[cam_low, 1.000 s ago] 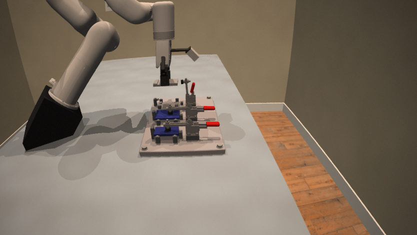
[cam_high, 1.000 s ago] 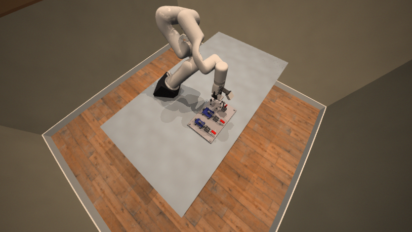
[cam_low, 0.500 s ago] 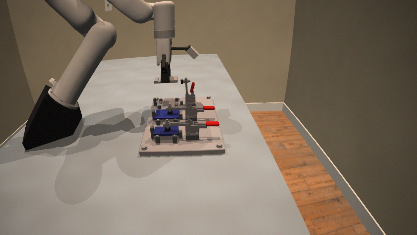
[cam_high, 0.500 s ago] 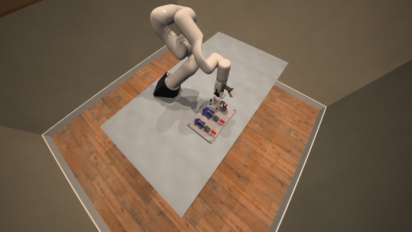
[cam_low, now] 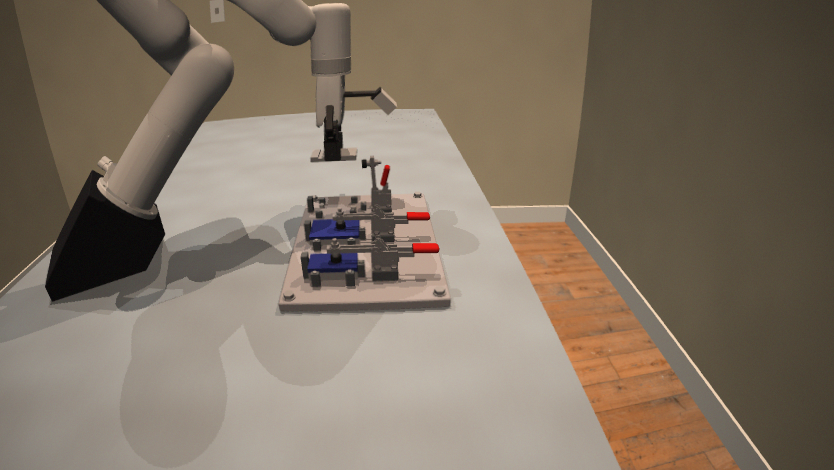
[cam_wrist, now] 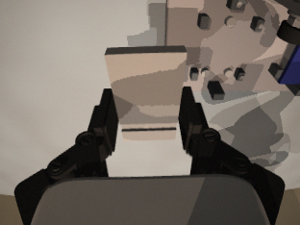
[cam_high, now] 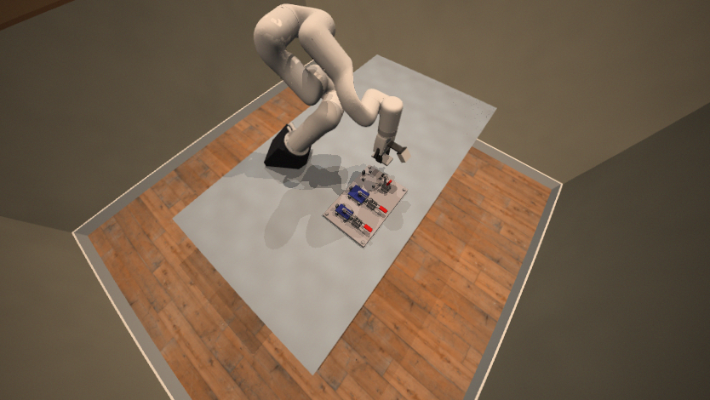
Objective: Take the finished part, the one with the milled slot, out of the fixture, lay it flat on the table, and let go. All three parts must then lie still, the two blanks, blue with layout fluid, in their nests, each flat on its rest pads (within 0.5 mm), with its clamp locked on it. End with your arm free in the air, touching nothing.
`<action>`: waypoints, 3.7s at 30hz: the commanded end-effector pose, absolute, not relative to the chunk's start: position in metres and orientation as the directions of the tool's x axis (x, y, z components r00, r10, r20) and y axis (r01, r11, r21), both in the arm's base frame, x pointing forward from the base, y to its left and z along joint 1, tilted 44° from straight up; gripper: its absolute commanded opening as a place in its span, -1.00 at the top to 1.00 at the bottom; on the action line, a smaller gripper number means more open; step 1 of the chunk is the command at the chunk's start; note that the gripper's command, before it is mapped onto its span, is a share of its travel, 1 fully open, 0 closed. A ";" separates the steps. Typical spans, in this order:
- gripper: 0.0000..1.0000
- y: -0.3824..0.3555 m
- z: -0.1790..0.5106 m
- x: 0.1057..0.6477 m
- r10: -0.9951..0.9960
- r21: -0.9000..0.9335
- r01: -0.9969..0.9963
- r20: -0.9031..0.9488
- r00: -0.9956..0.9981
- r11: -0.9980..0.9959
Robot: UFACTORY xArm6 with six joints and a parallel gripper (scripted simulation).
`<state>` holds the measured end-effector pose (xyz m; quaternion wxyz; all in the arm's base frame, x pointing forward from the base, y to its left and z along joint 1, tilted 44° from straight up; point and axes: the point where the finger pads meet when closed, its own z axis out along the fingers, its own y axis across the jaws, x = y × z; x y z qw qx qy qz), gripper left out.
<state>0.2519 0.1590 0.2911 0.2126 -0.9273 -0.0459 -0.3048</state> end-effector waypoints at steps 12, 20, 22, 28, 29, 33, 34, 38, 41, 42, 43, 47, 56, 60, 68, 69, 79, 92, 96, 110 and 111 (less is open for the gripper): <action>1.00 0.182 0.302 0.247 -0.047 -0.364 0.212 0.587 0.808 -0.907; 1.00 0.188 0.304 0.246 -0.047 -0.364 0.212 0.587 0.808 -0.907; 1.00 0.189 0.305 0.245 -0.047 -0.364 0.212 0.587 0.808 -0.907; 1.00 0.190 0.305 0.245 -0.047 -0.364 0.212 0.587 0.808 -0.907; 1.00 0.190 0.305 0.245 -0.047 -0.364 0.212 0.587 0.808 -0.907; 1.00 0.190 0.305 0.245 -0.047 -0.364 0.212 0.587 0.808 -0.907; 1.00 0.190 0.305 0.245 -0.047 -0.364 0.212 0.587 0.808 -0.907; 1.00 0.190 0.305 0.245 -0.047 -0.364 0.212 0.587 0.808 -0.907; 1.00 0.191 0.305 0.245 -0.046 -0.364 0.212 0.587 0.808 -0.907; 1.00 0.191 0.305 0.245 -0.046 -0.364 0.212 0.587 0.808 -0.907; 1.00 0.191 0.305 0.245 -0.046 -0.364 0.212 0.587 0.808 -0.907; 1.00 0.191 0.305 0.245 -0.046 -0.364 0.212 0.587 0.808 -0.907; 1.00 0.191 0.305 0.245 -0.047 -0.364 0.212 0.587 0.808 -0.907; 1.00 0.191 0.305 0.245 -0.047 -0.364 0.212 0.587 0.808 -0.907; 1.00 0.192 0.302 0.247 -0.047 -0.364 0.212 0.587 0.808 -0.907; 1.00 0.193 0.301 0.248 -0.047 -0.364 0.212 0.587 0.808 -0.907; 1.00 0.200 0.288 0.258 -0.047 -0.364 0.212 0.587 0.808 -0.907; 1.00 0.212 0.269 0.273 -0.047 -0.364 0.212 0.587 0.808 -0.907; 1.00 0.216 0.262 0.278 -0.047 -0.364 0.212 0.587 0.808 -0.907; 1.00 0.224 0.248 0.289 -0.047 -0.364 0.212 0.587 0.808 -0.907; 1.00 0.224 0.247 0.289 -0.047 -0.364 0.212 0.587 0.808 -0.907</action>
